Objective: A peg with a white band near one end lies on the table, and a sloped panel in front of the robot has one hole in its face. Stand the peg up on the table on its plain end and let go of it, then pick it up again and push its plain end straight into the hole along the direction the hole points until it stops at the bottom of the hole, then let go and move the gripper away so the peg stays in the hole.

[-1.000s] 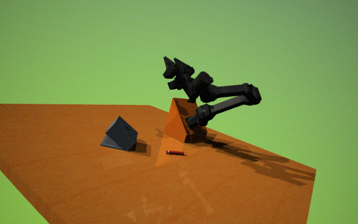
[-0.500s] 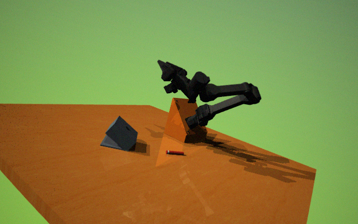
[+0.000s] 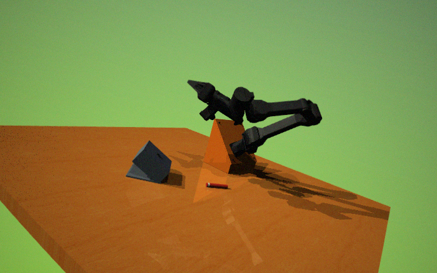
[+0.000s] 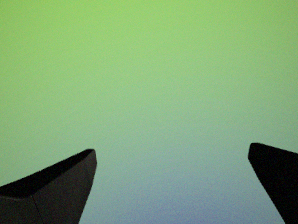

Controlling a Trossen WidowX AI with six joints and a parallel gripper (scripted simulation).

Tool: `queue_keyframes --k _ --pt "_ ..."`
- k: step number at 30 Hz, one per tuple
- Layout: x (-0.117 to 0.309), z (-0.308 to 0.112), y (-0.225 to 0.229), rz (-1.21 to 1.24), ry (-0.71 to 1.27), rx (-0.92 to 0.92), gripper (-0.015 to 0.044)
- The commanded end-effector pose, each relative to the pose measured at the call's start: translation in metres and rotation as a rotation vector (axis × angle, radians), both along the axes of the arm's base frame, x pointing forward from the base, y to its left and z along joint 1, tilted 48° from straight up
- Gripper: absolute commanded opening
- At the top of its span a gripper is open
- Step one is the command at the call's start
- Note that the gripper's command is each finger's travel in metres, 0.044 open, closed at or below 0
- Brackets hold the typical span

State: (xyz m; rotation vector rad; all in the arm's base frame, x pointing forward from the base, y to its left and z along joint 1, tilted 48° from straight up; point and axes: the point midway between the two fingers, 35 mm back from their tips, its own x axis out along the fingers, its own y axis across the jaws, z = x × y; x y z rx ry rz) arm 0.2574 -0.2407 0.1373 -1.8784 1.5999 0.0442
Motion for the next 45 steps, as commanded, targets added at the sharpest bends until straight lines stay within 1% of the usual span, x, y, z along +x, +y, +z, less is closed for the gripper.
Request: queue_keyframes --k 1,12,23,34,45 --pt "0.008 -0.006 0.003 0.009 -0.050 0.062 0.0440" --pt "0.024 -0.028 0.021 0.001 -0.187 0.289 0.0440" --pt "0.035 -0.048 0.043 -0.059 -0.300 0.536 0.0440" --pt "0.041 -0.065 0.068 -0.176 -0.388 0.790 0.0440" --pt "0.043 -0.077 0.097 -0.351 -0.448 1.039 0.0440"
